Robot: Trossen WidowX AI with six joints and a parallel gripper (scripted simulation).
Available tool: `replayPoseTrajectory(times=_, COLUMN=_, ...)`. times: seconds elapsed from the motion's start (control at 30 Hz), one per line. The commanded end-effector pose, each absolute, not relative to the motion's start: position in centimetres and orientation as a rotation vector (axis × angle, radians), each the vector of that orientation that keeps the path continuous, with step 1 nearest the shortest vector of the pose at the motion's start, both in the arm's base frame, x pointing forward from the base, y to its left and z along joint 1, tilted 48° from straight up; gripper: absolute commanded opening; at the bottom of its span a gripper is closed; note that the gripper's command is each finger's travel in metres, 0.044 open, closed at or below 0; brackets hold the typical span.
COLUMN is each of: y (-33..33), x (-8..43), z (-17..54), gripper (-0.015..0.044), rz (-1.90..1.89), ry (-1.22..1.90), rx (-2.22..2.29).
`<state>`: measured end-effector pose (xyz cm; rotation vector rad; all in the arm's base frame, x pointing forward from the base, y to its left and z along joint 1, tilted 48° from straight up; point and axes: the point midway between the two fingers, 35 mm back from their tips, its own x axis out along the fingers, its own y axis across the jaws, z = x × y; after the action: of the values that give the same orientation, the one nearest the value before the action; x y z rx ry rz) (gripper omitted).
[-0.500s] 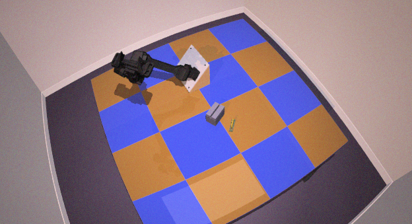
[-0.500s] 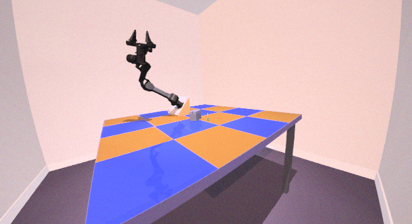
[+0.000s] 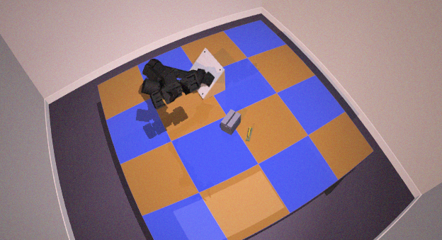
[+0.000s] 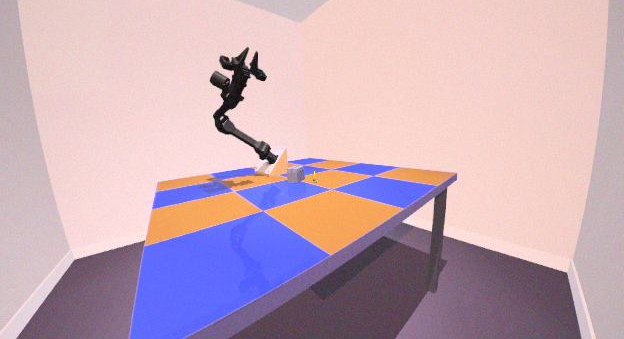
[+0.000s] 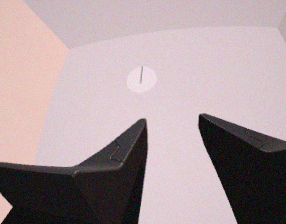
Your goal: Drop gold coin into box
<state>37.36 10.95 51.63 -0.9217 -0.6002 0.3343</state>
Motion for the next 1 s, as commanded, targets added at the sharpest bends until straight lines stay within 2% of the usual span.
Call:
replayPoseTrajectory(times=0.0, y=11.2, x=41.6, z=46.6, gripper=0.0161, rz=0.389, ry=-0.349, rx=-0.726)
replayPoseTrajectory(times=0.23, y=10.9, x=46.6, z=35.9, gripper=0.0161, rz=0.37, ry=0.096, rx=-0.475)
replayPoseTrajectory(times=0.5, y=9.7, x=48.2, z=25.9, gripper=0.0161, rz=0.227, ry=0.503, rx=-0.234)
replayPoseTrajectory(times=0.8, y=6.6, x=45.5, z=13.0, gripper=0.0161, rz=-0.214, ry=0.989, rx=0.053)
replayPoseTrajectory(times=0.97, y=4.2, x=41.7, z=7.0, gripper=0.0161, rz=-0.643, ry=1.163, rx=0.145)
